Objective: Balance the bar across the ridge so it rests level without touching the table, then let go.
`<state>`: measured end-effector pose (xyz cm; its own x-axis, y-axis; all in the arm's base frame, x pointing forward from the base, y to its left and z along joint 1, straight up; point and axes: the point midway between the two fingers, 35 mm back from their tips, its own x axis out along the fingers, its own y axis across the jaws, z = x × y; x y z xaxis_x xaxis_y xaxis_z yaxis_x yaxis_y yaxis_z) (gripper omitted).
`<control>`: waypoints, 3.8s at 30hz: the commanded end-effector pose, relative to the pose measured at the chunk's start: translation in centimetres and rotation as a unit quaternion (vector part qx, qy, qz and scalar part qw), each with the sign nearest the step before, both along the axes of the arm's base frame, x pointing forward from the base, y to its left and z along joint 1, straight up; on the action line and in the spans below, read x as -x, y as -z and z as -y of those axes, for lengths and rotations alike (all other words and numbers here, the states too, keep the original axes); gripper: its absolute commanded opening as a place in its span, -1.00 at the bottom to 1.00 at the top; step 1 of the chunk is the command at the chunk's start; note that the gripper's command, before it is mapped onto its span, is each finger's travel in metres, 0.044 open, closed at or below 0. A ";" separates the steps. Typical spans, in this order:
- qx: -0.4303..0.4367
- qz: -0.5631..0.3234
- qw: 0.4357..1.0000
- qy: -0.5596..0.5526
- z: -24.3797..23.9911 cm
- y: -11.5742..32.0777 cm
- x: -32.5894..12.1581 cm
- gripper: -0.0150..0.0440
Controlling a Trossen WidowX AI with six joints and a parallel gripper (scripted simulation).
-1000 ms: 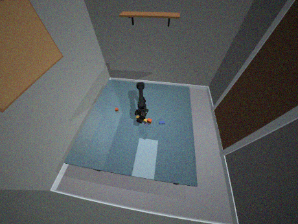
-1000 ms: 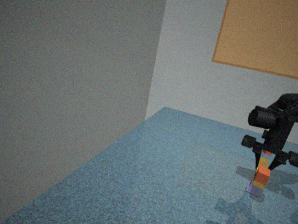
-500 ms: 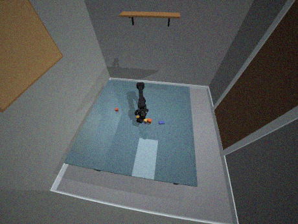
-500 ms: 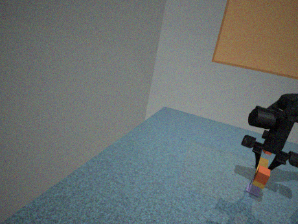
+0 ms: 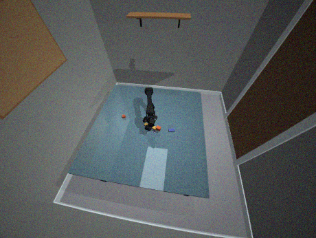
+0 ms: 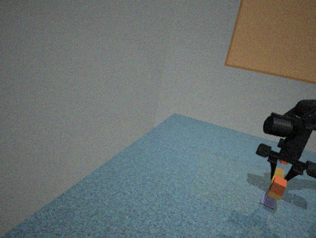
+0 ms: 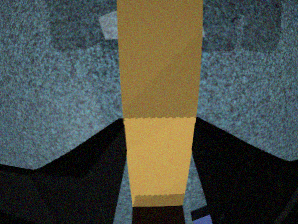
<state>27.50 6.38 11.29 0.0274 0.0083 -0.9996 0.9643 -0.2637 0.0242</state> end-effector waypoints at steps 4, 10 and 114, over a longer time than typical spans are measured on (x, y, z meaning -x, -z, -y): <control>0.001 0.001 1.000 -0.001 0.0 0.1 0.0 -0.49; 0.001 0.001 1.000 -0.001 0.0 0.2 0.0 -0.49; 0.000 0.001 1.000 0.000 0.0 0.1 0.0 0.09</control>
